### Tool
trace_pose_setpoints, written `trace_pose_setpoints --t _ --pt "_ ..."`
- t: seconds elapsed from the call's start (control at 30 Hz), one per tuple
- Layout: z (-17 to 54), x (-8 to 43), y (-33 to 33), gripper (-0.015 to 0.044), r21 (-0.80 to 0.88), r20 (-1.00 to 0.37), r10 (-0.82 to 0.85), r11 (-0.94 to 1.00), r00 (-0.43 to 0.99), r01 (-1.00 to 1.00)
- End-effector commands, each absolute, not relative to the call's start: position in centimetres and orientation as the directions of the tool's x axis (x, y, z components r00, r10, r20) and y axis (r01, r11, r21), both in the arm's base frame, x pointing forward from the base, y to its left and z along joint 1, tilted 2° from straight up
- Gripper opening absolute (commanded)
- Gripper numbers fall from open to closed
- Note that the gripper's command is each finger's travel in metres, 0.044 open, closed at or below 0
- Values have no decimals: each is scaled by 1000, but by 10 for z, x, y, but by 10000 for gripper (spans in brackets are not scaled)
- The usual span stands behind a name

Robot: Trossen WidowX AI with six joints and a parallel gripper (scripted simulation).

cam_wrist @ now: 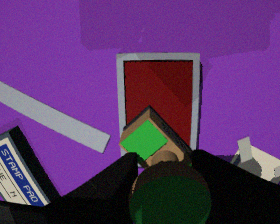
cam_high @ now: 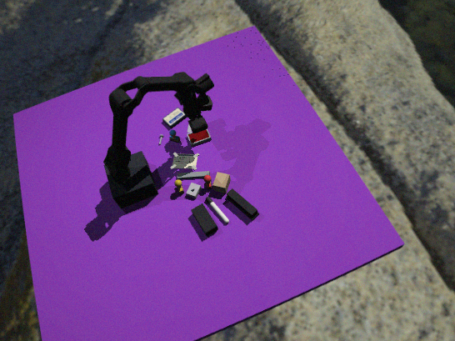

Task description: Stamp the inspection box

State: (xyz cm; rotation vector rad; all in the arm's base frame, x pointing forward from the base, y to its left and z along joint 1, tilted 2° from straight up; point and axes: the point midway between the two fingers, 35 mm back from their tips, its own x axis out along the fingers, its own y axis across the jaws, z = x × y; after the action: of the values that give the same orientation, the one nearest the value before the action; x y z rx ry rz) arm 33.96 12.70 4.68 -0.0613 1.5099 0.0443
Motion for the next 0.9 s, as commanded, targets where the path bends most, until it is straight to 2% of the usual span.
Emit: trace_pose_setpoints --t 0.0,0.43,0.87 --pt "49 334 120 0 -13 -998 -13 1000 58 7" --pt "51 301 82 0 9 -998 -16 901 55 433" --pt "46 263 50 0 28 -998 -19 630 52 776"
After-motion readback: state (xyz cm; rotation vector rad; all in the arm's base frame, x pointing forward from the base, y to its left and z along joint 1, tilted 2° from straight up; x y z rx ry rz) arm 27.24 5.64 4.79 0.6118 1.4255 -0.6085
